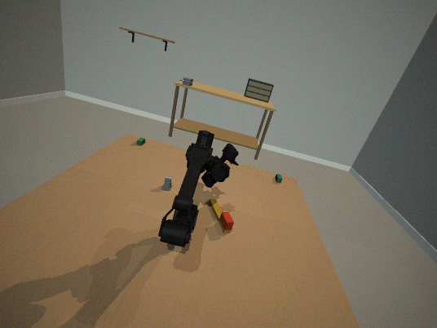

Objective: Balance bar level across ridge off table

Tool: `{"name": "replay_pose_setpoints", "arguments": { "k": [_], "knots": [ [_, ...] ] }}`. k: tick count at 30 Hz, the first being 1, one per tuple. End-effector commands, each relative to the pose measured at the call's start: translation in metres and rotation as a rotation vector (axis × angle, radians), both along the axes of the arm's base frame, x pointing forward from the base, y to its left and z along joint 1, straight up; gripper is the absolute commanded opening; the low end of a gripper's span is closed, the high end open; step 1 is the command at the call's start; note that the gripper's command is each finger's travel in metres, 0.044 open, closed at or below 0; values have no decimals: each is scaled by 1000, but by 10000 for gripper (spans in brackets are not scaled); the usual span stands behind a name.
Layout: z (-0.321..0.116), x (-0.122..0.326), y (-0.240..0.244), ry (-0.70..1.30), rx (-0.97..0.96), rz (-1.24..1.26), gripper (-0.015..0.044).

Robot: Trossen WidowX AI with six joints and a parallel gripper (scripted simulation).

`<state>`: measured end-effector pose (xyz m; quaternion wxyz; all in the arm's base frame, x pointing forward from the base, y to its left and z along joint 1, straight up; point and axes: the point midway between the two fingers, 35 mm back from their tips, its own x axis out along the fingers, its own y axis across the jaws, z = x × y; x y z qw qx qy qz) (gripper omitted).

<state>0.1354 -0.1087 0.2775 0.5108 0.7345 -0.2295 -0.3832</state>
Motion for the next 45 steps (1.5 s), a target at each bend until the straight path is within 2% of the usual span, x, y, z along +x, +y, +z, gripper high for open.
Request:
{"name": "replay_pose_setpoints", "arguments": {
  "k": [1, 23, 45],
  "knots": [
    [-2, 4, 0, 105, -45, 37, 315],
    [-27, 26, -5, 747, -278, 332, 315],
    [-52, 37, -11, 1284, -465, 770, 315]
  ]
}}
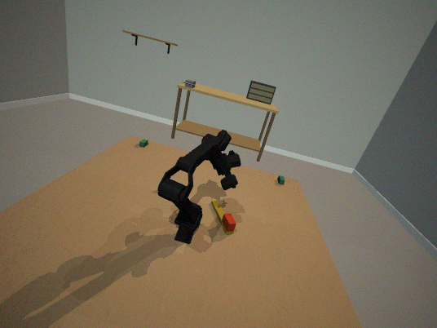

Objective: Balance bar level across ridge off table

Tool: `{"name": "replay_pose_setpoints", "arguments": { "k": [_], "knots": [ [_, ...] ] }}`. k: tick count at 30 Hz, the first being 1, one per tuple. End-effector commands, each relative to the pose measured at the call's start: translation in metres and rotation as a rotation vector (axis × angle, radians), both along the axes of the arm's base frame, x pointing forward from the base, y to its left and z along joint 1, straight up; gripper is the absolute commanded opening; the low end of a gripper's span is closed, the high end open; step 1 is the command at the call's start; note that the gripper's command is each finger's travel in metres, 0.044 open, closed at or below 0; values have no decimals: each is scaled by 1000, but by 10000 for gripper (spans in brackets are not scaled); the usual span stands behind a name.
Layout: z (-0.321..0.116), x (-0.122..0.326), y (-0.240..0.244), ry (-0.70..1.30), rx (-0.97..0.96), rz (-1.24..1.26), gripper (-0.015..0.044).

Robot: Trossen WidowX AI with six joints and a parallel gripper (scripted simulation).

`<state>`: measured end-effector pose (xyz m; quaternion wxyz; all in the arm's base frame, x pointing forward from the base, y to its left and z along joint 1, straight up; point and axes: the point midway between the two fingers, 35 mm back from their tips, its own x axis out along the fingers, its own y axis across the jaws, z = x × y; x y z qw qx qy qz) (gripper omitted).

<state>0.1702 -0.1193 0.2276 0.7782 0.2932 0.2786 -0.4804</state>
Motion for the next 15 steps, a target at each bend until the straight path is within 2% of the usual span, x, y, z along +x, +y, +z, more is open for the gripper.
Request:
{"name": "replay_pose_setpoints", "arguments": {
  "k": [1, 15],
  "knots": [
    [-4, 2, -1, 82, -6, 67, 315],
    [-20, 6, -5, 390, -16, 368, 315]
  ]
}}
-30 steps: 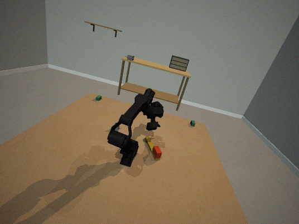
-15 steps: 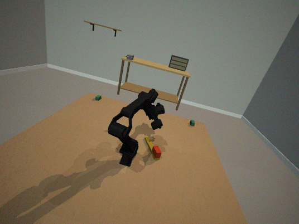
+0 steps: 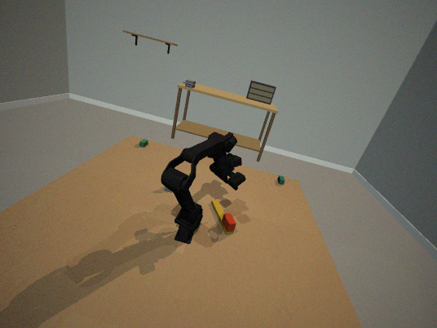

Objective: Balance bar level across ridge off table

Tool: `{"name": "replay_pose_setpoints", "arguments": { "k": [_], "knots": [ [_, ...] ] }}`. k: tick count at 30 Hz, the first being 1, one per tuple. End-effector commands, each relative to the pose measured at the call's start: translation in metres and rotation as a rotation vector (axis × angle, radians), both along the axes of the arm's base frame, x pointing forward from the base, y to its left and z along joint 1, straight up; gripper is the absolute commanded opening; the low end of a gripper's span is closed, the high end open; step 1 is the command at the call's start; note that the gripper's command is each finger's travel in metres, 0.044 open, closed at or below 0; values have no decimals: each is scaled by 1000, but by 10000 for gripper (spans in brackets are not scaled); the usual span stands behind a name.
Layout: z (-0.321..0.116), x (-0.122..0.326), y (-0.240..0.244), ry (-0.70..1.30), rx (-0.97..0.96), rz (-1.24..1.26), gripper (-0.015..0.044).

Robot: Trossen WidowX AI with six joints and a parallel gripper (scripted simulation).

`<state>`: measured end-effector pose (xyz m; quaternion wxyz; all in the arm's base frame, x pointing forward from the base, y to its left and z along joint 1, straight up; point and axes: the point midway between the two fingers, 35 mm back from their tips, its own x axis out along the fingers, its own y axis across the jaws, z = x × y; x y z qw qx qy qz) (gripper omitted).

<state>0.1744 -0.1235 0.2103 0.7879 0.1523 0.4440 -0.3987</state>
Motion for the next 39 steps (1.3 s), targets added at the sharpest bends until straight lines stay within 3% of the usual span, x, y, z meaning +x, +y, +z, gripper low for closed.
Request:
{"name": "replay_pose_setpoints", "arguments": {
  "k": [1, 21, 39],
  "knots": [
    [-4, 2, -1, 70, 8, 74, 315],
    [-26, 4, -6, 407, 80, 552, 315],
    [-43, 4, -11, 570, 182, 1019, 315]
  ]
}}
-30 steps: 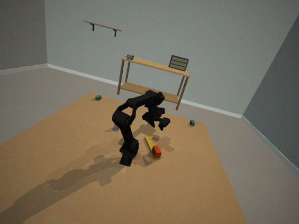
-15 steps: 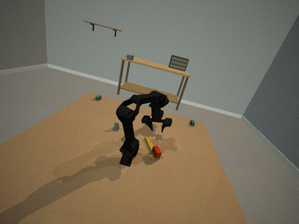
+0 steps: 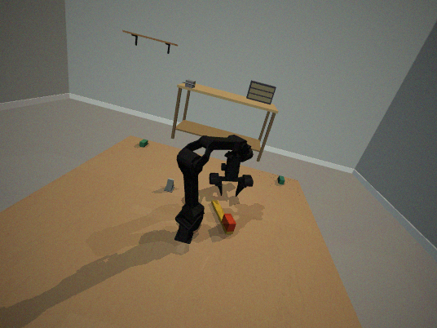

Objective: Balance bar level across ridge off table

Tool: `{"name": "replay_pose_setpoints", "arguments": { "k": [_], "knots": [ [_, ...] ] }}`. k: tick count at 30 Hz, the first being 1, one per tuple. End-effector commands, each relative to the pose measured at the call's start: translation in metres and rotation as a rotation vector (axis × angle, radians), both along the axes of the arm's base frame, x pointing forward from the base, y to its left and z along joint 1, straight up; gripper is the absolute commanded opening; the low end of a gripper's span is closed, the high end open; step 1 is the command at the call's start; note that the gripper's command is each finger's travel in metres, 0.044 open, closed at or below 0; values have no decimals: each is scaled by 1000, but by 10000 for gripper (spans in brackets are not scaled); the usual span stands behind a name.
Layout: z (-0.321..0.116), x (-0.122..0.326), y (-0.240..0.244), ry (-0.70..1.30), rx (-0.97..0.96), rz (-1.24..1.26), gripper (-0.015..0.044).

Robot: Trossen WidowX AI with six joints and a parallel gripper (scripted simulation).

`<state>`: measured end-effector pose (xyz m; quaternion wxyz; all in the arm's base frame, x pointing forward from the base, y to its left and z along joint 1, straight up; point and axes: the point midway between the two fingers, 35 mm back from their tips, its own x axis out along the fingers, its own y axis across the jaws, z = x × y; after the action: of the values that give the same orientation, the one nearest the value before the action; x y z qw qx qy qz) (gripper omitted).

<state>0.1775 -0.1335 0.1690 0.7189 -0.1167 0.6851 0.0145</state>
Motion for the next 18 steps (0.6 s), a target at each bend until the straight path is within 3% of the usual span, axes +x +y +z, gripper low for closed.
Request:
{"name": "replay_pose_setpoints", "arguments": {
  "k": [1, 9, 18],
  "knots": [
    [-3, 1, -1, 25, 36, 80, 315],
    [-9, 1, -3, 61, 112, 260, 315],
    [-32, 4, -5, 62, 114, 264, 315]
  ]
}}
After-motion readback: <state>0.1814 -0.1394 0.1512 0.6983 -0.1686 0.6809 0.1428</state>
